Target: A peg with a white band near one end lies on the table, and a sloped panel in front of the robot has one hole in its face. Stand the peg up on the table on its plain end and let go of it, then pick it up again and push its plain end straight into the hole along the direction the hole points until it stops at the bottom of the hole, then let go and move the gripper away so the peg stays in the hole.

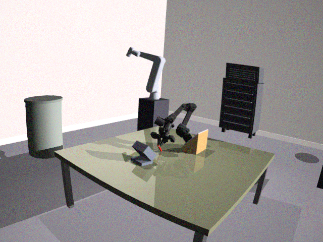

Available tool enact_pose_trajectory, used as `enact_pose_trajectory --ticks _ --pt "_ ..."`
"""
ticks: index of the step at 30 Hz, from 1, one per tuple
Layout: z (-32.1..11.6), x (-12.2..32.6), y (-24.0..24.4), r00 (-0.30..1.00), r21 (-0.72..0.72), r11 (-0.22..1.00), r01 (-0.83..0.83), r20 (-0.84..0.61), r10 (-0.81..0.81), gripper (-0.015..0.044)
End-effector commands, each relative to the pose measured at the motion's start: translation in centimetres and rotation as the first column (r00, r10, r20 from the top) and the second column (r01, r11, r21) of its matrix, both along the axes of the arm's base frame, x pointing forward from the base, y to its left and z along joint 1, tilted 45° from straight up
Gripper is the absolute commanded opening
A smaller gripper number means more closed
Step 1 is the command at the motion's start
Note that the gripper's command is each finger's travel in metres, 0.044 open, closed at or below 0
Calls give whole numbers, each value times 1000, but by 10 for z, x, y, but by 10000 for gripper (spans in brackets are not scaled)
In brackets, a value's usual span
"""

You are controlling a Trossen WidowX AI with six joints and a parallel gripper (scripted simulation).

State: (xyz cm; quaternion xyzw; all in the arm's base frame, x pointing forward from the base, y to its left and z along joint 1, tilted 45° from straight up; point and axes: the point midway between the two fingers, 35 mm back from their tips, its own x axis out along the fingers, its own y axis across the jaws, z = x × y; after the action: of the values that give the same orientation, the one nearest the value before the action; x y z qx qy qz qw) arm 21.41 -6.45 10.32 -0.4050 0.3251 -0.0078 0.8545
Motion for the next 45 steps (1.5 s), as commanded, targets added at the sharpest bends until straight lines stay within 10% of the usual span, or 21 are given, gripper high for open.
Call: enact_pose_trajectory --ticks 1,45 --pt "0 -4 0 999 4 999 -32 24 32 49" --pt "2 -32 -7 918 51 951 -306 280 280 49"
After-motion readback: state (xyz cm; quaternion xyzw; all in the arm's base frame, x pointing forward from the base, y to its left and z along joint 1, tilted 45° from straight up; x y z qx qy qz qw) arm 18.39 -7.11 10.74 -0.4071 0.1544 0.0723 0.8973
